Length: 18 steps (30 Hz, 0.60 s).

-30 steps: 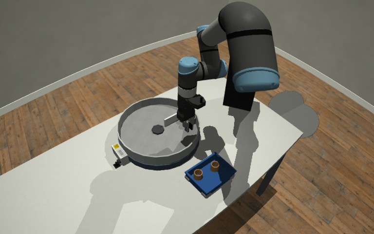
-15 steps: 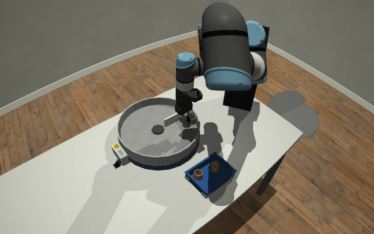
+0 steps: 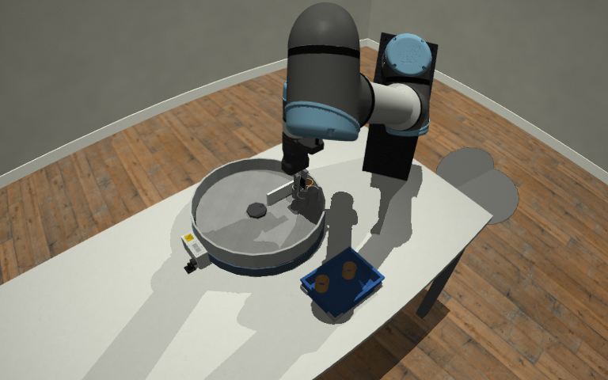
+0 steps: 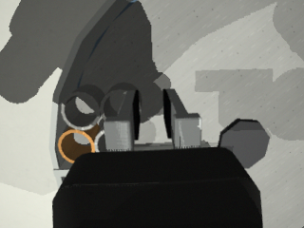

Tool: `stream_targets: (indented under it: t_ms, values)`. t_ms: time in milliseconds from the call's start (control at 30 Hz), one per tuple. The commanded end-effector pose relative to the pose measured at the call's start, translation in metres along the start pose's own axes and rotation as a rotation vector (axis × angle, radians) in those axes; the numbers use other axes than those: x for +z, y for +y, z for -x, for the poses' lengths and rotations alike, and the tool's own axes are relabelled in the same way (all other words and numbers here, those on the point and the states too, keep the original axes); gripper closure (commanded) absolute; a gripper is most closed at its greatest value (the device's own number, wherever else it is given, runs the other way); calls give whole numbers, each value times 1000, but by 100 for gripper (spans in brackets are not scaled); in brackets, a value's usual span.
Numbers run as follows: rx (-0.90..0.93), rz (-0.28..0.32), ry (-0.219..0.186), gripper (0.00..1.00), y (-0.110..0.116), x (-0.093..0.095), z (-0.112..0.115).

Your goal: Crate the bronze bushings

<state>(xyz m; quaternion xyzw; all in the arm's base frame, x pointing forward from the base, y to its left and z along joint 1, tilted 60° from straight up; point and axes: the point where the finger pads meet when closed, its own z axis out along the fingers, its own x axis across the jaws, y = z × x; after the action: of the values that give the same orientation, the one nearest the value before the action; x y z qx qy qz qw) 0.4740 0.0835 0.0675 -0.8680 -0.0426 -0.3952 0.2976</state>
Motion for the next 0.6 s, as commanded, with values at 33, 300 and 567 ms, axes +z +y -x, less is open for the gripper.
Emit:
stream_targets:
  t_ms: [33,300,567]
  values:
    - [0,0,0,55,20,1,10]
    - [0,0,-1,55,49,4,25]
    - [-1,0,0,55,50,4,25]
